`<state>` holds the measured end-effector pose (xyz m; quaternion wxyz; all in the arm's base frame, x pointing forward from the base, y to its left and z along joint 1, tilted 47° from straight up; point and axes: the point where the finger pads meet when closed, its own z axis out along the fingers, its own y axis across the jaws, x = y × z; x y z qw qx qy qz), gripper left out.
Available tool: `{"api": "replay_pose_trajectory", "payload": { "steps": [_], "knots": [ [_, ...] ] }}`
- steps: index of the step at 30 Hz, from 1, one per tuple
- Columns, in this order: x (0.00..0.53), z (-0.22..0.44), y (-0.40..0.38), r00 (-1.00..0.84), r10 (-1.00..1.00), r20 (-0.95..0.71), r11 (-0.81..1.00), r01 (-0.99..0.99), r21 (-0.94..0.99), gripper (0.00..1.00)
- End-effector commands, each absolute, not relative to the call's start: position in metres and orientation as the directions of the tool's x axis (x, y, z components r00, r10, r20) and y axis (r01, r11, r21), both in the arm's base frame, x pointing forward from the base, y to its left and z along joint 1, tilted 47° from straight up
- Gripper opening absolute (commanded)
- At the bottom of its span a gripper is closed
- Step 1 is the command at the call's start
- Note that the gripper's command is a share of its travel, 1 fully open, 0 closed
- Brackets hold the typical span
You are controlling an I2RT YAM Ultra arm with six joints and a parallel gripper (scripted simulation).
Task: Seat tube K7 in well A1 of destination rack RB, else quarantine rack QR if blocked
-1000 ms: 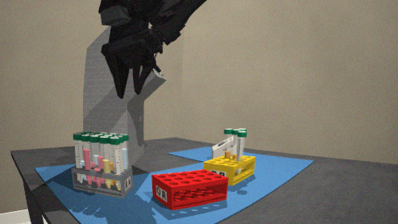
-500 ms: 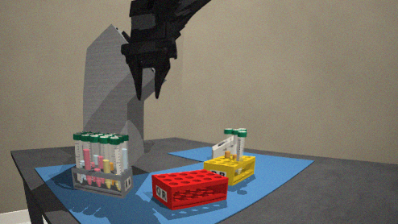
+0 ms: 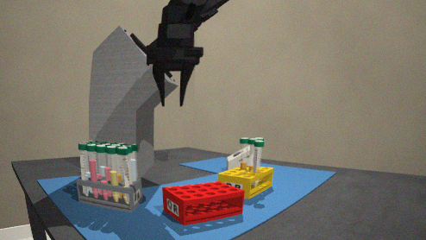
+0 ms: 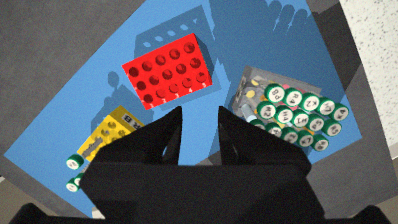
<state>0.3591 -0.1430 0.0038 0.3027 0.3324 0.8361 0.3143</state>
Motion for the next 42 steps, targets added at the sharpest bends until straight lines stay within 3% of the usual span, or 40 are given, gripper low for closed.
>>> {"api": "replay_pose_trajectory", "payload": {
  "steps": [1,16,42],
  "knots": [
    [0.350,0.014,-0.129,-0.670,0.664,-0.332,0.654,0.304,0.693,0.30],
    [0.330,0.008,-0.083,-0.817,0.450,-0.361,0.763,0.142,0.631,0.30],
    [0.330,0.010,-0.073,-0.792,0.469,-0.391,0.766,0.145,0.626,0.30]
  ]
}}
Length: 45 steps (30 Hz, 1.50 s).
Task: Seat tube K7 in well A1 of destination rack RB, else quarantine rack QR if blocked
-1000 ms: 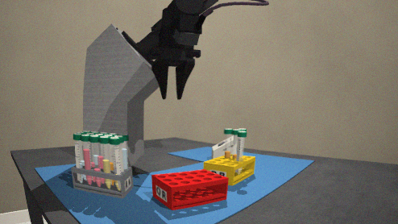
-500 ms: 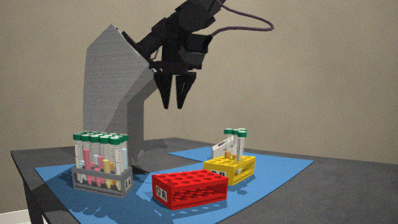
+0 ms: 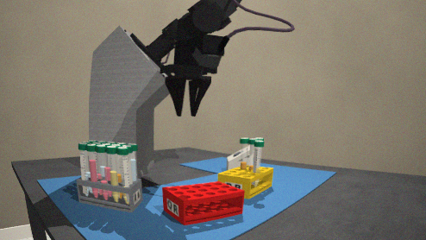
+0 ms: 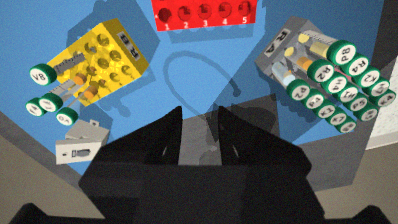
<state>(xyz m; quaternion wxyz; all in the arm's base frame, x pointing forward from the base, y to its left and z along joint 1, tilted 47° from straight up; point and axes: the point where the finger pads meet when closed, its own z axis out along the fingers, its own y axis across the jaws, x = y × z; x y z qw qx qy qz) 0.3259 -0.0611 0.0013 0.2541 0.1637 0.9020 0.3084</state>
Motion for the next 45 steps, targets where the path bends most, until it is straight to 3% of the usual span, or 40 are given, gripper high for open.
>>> {"api": "replay_pose_trajectory", "payload": {
  "steps": [1,25,33,45],
  "knots": [
    [0.330,0.010,-0.073,-0.792,0.469,-0.391,0.766,0.145,0.626,0.30],
    [0.330,0.010,-0.073,-0.792,0.469,-0.391,0.766,0.145,0.626,0.30],
    [0.328,0.010,-0.074,-0.812,0.264,-0.520,0.851,-0.058,0.522,0.30],
    [0.306,-0.032,-0.104,-0.813,0.268,-0.517,0.847,-0.057,0.529,0.30]
  ]
}}
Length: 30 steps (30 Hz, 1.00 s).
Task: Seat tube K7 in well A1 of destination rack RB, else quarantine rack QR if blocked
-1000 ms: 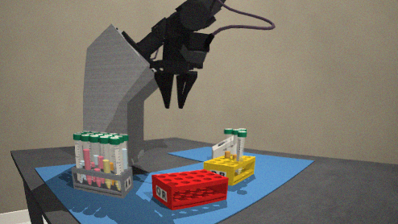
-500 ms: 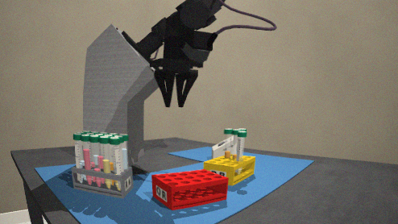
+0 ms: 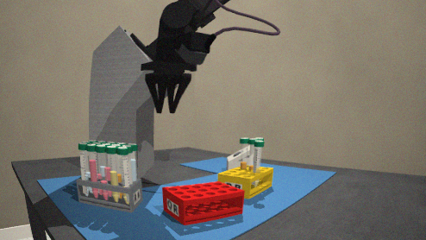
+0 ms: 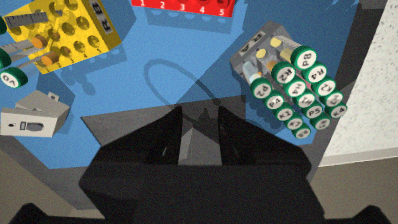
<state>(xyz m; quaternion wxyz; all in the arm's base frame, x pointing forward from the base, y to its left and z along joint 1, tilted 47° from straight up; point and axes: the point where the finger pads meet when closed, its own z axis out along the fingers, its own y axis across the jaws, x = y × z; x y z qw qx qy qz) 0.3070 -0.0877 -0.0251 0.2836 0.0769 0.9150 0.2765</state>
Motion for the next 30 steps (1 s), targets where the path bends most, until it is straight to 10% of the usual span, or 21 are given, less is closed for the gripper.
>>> {"api": "replay_pose_trajectory", "payload": {
  "steps": [1,30],
  "knots": [
    [0.303,-0.036,-0.106,-0.815,0.269,-0.513,0.845,-0.055,0.531,0.30],
    [0.247,-0.130,-0.181,-0.815,0.272,-0.512,0.846,-0.051,0.531,0.30]
  ]
}}
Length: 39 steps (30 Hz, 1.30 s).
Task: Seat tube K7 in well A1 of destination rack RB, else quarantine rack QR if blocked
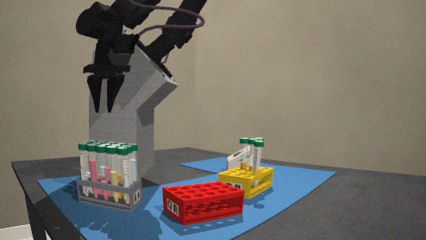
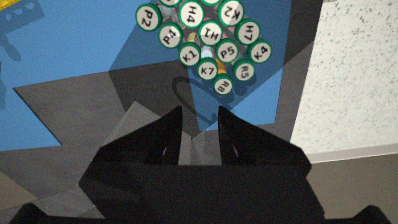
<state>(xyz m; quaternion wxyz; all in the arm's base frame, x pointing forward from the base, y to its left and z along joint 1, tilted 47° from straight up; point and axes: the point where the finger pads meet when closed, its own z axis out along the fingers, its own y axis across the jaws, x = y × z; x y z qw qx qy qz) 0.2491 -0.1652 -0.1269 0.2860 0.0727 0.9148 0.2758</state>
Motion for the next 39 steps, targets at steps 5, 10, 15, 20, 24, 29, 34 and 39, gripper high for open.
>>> {"api": "replay_pose_trajectory", "payload": {
  "steps": [5,10,15,20,24,29,34,39],
  "knots": [
    [0.234,-0.150,-0.195,-0.822,0.266,-0.503,0.849,-0.047,0.526,0.30],
    [0.231,-0.155,-0.200,-0.815,0.272,-0.512,0.846,-0.051,0.530,0.30],
    [0.241,-0.143,-0.202,-0.810,0.239,-0.535,0.861,-0.077,0.502,0.30],
    [0.230,-0.143,-0.188,-0.815,0.276,-0.509,0.842,-0.050,0.537,0.30],
    [0.235,-0.143,-0.188,-0.813,0.266,-0.517,0.850,-0.055,0.524,0.30],
    [0.239,-0.158,-0.171,-0.824,0.276,-0.495,0.832,-0.053,0.552,0.30],
    [0.240,-0.161,-0.178,-0.816,0.288,-0.501,0.838,-0.039,0.544,0.30],
    [0.253,-0.167,-0.174,-0.819,0.266,-0.509,0.843,-0.059,0.535,0.30]
  ]
}}
